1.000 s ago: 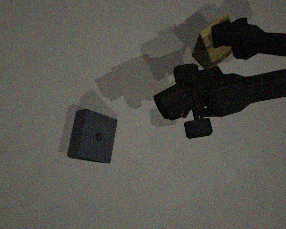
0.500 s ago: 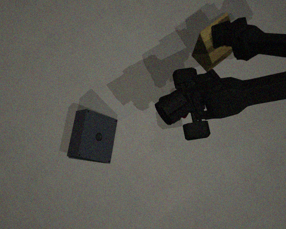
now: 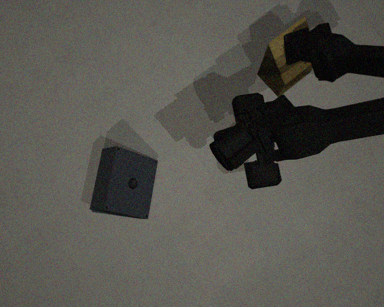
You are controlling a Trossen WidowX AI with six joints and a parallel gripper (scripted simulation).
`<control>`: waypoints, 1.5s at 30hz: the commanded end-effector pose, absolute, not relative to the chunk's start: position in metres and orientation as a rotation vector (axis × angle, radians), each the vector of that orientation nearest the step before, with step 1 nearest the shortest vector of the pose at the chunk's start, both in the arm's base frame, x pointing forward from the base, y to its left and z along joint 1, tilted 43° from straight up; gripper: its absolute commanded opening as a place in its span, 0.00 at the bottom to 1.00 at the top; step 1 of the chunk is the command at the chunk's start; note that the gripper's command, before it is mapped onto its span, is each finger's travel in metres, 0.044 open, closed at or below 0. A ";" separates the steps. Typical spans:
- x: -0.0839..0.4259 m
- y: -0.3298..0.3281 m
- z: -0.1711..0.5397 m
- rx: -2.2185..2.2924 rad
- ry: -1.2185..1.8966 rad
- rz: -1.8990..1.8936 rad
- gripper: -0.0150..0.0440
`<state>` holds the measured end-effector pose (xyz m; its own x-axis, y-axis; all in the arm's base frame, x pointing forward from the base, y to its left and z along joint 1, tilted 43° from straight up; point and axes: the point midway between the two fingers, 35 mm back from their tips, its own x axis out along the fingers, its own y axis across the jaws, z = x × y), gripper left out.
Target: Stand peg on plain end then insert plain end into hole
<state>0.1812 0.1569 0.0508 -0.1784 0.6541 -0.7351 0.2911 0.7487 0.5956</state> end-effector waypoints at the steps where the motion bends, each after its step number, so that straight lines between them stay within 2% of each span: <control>1: 0.181 0.157 0.051 0.741 1.769 0.386 0.64; 8: 0.181 0.157 0.051 0.741 1.769 0.386 0.33; 15: 0.182 0.156 0.052 0.741 1.769 0.386 0.25; 37: 0.199 0.105 0.105 0.743 1.776 0.383 0.25; 45: 0.207 0.103 0.103 0.708 1.754 0.347 0.25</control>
<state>0.2016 0.1035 0.1034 -0.1769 0.6390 -0.7486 0.2916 0.7604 0.5802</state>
